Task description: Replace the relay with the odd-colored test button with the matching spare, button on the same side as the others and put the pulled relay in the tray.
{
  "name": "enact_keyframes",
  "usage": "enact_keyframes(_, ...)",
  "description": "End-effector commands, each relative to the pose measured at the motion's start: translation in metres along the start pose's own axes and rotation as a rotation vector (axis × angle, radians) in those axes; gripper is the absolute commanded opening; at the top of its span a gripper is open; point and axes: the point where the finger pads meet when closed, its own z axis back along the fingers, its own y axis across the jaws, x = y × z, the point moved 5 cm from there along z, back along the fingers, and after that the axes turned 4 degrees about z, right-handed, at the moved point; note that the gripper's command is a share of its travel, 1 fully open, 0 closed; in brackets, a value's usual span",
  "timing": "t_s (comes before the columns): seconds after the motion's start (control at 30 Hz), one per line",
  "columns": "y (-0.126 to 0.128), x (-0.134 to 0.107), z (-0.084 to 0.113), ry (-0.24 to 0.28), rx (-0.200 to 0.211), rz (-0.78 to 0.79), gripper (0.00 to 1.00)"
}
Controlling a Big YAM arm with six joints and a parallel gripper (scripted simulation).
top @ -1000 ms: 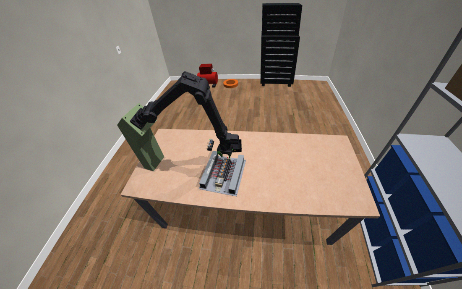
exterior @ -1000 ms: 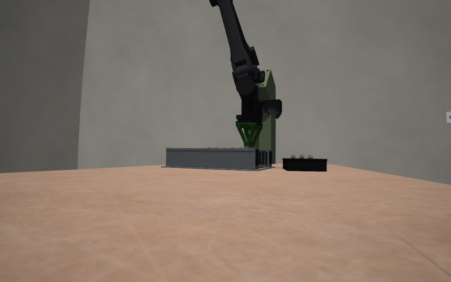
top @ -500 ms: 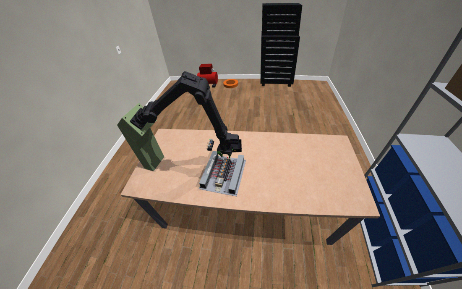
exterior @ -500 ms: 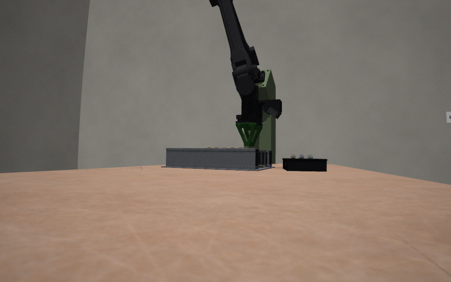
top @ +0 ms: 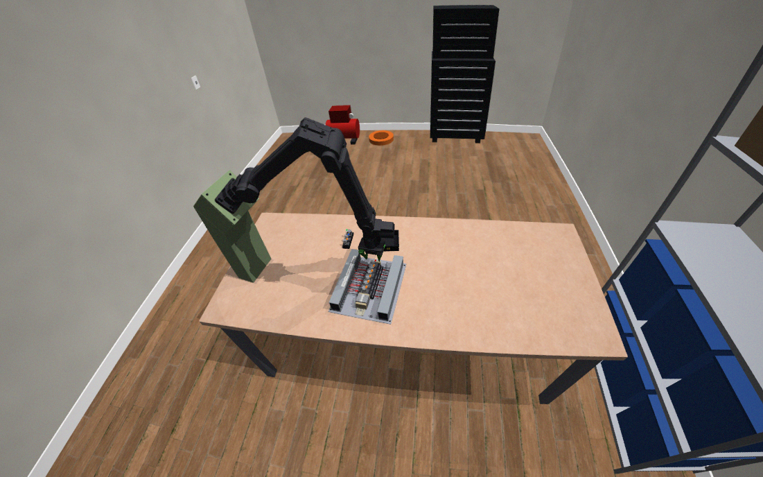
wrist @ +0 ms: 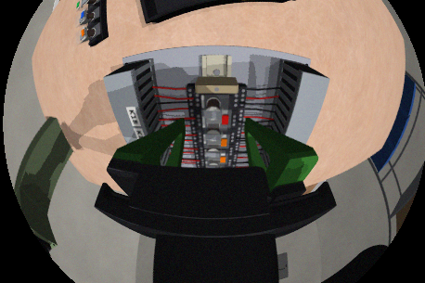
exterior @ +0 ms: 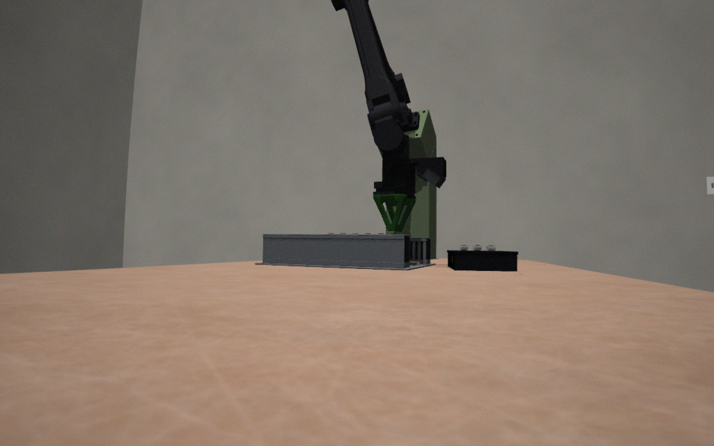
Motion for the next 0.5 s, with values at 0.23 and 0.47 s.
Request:
enact_keyframes(0.23,-0.0246,0.0084,0.0179,-0.02,-0.05,-0.006,0.59)
enact_keyframes(0.47,-0.024,0.0096,0.0169,-0.02,-0.045,-0.004,0.59)
